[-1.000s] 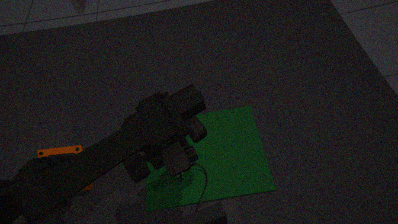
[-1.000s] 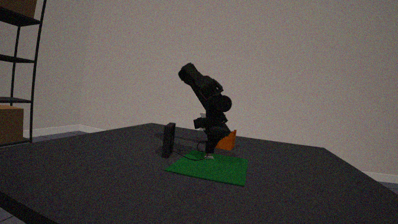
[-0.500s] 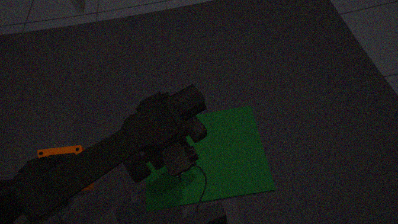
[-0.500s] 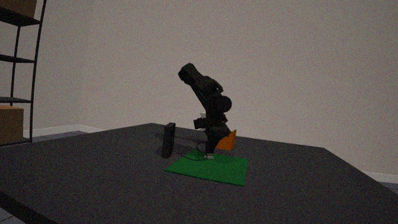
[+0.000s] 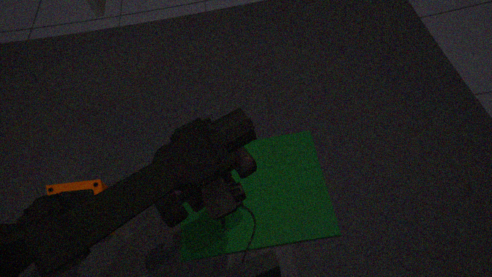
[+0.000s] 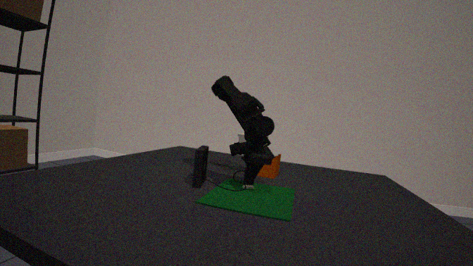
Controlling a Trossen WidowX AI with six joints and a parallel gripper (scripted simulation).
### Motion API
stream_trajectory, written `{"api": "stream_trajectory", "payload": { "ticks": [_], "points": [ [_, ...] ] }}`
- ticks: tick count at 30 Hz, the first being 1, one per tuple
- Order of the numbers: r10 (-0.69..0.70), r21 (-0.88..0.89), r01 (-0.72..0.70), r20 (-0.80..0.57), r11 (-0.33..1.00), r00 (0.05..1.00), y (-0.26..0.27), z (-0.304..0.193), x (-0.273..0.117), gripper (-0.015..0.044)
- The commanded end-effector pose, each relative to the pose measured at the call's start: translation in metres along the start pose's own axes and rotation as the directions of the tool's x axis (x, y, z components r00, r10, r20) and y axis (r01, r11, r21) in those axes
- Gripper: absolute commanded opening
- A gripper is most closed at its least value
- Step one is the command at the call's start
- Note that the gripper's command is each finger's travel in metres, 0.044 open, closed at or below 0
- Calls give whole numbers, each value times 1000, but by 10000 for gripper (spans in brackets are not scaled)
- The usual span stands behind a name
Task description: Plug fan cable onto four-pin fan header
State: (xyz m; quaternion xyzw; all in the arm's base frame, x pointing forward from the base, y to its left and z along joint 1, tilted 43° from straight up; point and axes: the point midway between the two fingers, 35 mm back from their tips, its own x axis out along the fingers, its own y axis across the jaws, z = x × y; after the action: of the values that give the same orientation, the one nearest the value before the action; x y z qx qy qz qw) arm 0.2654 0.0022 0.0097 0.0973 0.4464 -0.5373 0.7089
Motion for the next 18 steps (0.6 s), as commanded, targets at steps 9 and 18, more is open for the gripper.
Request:
{"api": "stream_trajectory", "payload": {
  "ticks": [9,18],
  "points": [
    [-3,-5,3,3,1000,1000,-1,0,8,0],
    [1,-2,-1,1,1000,1000,0,0,6,105]
  ]
}}
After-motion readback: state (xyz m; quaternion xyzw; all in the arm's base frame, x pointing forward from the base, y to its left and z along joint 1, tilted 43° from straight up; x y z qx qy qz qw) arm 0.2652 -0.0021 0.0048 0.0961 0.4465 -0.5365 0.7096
